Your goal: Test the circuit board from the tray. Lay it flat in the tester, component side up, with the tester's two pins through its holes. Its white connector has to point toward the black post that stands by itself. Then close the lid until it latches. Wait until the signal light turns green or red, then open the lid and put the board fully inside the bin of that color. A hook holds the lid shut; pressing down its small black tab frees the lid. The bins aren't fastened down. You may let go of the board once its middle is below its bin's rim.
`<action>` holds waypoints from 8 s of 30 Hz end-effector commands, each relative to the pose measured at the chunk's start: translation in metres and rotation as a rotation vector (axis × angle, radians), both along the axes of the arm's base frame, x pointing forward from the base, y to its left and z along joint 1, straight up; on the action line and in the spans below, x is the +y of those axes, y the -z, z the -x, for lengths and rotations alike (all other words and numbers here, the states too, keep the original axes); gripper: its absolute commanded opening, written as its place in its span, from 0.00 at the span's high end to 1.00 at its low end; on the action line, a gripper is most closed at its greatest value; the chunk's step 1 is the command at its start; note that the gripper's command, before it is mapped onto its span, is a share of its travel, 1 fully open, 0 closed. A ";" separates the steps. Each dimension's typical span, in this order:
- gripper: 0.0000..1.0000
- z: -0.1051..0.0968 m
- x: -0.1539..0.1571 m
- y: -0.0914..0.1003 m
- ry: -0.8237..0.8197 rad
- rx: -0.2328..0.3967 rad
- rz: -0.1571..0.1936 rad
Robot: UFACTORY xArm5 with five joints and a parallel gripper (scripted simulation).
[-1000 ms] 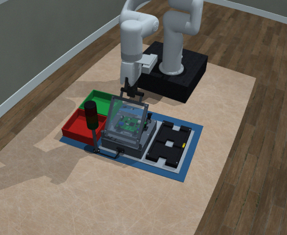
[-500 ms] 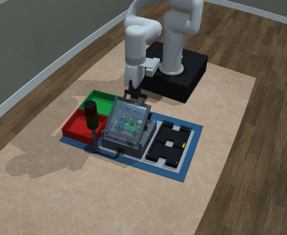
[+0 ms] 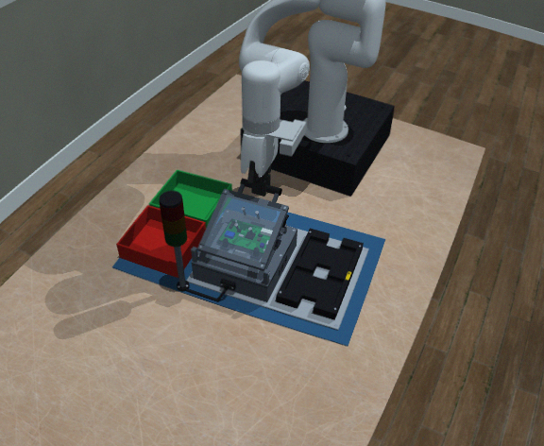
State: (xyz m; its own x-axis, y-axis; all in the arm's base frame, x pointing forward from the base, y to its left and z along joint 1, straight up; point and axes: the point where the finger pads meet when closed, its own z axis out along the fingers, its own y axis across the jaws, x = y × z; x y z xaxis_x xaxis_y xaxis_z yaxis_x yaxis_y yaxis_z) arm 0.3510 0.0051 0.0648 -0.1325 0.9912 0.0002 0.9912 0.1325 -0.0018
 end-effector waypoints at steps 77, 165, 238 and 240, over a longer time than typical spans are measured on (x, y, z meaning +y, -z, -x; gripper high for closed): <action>1.00 0.011 -0.002 0.057 0.000 -0.004 0.000; 1.00 0.011 -0.002 0.063 0.000 -0.004 0.000; 0.76 0.011 -0.002 0.066 0.000 -0.004 0.000; 0.76 0.011 -0.002 0.066 0.000 -0.004 0.000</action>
